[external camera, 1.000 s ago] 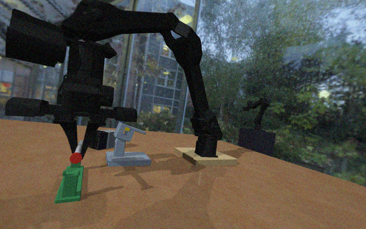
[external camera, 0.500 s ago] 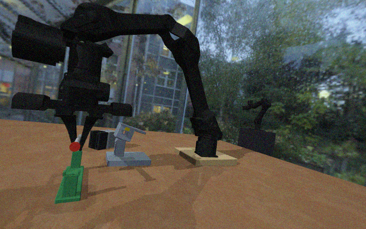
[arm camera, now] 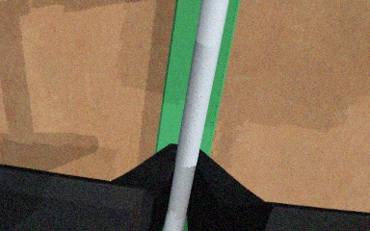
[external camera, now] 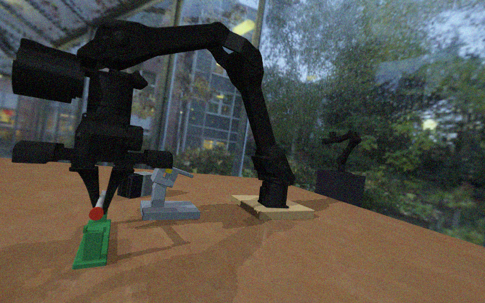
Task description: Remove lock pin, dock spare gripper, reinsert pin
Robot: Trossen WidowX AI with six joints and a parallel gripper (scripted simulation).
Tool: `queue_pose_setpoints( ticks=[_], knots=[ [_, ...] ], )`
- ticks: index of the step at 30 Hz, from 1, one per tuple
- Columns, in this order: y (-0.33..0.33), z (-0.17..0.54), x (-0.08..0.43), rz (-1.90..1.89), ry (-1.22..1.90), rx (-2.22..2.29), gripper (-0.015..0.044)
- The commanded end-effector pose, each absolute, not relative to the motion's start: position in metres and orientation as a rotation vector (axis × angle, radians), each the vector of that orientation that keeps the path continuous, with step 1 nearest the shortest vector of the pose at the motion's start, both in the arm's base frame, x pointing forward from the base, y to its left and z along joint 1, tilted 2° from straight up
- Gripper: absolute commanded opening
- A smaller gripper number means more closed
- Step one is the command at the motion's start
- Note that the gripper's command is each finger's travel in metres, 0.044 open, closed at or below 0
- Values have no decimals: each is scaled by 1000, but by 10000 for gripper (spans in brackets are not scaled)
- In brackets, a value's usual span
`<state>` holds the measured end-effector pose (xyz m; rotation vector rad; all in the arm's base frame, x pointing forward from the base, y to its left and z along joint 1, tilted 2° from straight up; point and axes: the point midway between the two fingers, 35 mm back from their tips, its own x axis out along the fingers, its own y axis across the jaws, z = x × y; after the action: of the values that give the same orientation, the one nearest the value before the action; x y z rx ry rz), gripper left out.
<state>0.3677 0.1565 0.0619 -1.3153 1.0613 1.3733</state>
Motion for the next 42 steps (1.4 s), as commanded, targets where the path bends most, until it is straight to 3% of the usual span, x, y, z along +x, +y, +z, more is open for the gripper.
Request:
queue_pose_setpoints(
  ticks=[1,42],
  knots=[
    [156,55,368,1376,1060,-1318,0],
    [156,47,368,1377,1060,-1319,0]
  ],
)
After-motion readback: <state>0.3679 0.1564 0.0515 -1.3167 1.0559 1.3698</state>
